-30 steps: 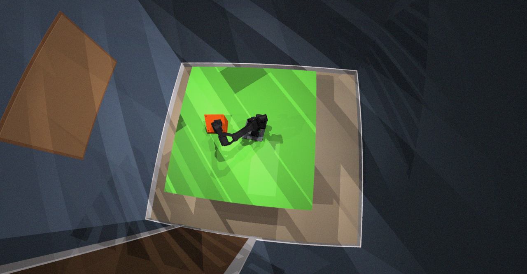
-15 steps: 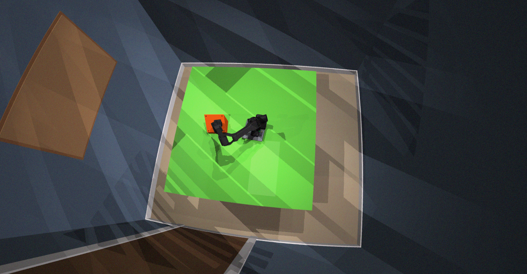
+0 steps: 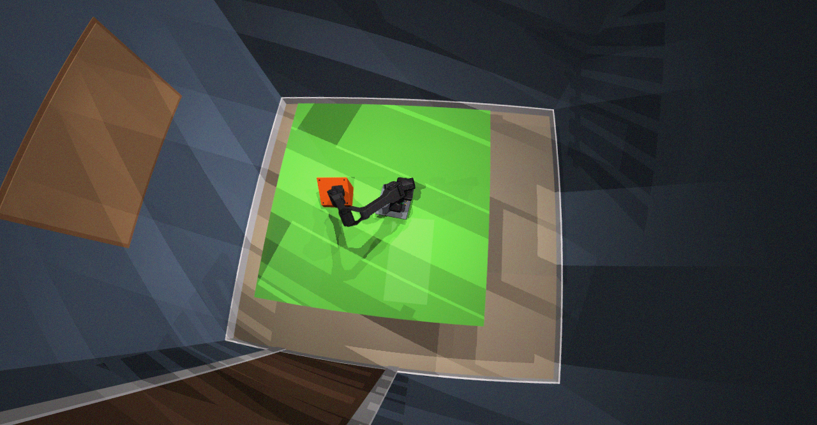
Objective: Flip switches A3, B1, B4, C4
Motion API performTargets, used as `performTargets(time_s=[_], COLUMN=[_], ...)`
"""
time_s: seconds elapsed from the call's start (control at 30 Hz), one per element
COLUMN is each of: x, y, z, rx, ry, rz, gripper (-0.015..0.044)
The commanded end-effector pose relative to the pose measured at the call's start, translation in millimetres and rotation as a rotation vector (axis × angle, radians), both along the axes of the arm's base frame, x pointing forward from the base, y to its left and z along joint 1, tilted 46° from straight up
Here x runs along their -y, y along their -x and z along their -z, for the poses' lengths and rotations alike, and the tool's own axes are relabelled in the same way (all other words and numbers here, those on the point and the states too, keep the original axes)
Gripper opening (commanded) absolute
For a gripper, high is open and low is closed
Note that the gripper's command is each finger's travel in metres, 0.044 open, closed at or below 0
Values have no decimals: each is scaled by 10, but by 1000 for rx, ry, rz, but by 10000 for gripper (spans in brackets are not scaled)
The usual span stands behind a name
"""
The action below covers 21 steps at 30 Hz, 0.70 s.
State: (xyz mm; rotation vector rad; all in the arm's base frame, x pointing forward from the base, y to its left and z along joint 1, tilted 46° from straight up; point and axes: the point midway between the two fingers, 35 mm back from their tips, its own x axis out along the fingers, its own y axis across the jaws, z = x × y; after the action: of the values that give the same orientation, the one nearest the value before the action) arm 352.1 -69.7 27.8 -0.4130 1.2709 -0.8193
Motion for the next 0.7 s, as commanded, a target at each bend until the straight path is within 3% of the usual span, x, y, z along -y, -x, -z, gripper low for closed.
performTargets(time_s=[0.0, 0.27, 0.43, 0.57, 0.67], x=[11, -17, -469, -489, -727], y=[4, 4, 73, 85, 267], z=[5, -13, -413, -390, -101], rx=[-5, -1, 11, 10, 10], ry=[4, 1, 10, 9, 7], rz=[-3, 0, -21, -21, -21], gripper=[0, 0, 0, 0, 0])
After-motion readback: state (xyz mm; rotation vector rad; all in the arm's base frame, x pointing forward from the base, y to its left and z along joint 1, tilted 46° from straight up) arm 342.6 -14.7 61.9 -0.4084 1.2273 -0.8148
